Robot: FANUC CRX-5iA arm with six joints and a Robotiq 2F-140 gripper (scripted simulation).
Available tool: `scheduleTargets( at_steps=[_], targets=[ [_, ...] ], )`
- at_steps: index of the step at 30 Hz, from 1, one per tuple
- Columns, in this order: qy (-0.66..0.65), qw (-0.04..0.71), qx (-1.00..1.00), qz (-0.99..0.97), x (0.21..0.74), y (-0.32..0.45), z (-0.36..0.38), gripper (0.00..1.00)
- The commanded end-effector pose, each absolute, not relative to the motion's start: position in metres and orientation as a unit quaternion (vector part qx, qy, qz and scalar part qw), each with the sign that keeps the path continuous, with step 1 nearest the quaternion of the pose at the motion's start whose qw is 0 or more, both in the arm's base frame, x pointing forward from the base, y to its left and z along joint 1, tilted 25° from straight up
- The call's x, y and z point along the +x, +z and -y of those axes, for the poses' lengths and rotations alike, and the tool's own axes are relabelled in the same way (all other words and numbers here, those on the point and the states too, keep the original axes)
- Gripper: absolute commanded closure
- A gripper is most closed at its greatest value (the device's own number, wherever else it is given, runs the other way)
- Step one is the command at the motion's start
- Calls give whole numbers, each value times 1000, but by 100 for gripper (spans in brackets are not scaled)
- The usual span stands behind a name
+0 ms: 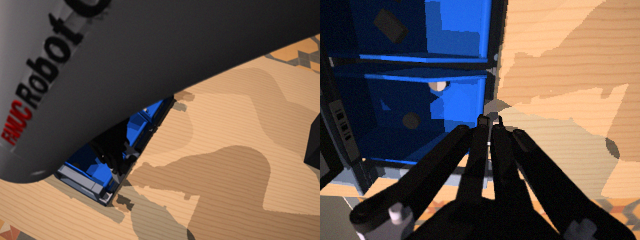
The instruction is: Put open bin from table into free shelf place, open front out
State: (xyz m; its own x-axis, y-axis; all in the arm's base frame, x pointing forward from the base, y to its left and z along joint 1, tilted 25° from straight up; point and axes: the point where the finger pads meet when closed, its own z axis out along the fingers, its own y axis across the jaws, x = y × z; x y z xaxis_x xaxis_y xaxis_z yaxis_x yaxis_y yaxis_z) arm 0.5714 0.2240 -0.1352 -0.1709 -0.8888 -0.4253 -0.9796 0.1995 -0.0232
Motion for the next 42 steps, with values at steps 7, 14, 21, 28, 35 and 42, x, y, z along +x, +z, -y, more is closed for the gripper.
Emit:
scheduleTargets(
  at_steps=[7,14,21,28,35,42],
  targets=[
    [129,176,-619,-754,572,-135,-224,100],
    [129,176,-619,-754,572,-135,-224,100],
    [129,176,-619,-754,572,-135,-224,100],
    [129,176,-619,-754,572,-135,-224,100],
    [129,176,-619,-754,570,-134,-224,100],
    [129,176,-619,-754,565,-129,-223,100]
  ],
)
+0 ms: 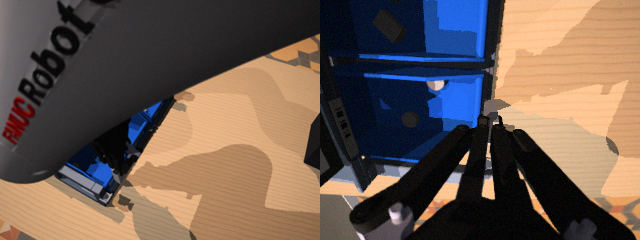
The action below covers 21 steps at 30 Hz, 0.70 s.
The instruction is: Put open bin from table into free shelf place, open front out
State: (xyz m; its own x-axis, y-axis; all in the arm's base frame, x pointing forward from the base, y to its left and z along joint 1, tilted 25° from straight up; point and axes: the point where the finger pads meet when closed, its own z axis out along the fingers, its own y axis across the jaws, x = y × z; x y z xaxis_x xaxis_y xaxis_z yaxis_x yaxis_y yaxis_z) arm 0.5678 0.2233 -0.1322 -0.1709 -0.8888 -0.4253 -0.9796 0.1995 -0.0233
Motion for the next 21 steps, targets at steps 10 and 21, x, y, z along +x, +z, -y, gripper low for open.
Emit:
scheduleTargets(
  at_steps=[10,21],
  targets=[
    [129,176,-619,-754,553,-120,-220,100],
    [129,176,-619,-754,550,-117,-220,100]
  ],
)
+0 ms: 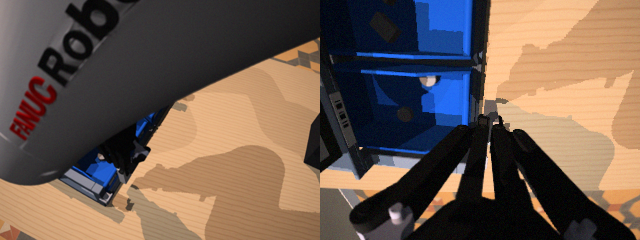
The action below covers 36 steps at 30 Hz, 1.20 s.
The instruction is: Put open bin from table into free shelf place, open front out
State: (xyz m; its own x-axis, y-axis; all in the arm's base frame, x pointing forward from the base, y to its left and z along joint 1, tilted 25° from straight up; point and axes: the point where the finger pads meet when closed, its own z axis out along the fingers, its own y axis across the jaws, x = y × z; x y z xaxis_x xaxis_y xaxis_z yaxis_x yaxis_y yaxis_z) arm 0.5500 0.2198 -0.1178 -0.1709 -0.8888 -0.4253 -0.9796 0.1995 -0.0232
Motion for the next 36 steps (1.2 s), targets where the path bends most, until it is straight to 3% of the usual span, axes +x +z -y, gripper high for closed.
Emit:
scheduleTargets(
  at_steps=[1,36],
  targets=[
    [129,176,-619,-754,550,-117,-220,100],
    [129,176,-619,-754,544,-63,-195,100]
  ],
)
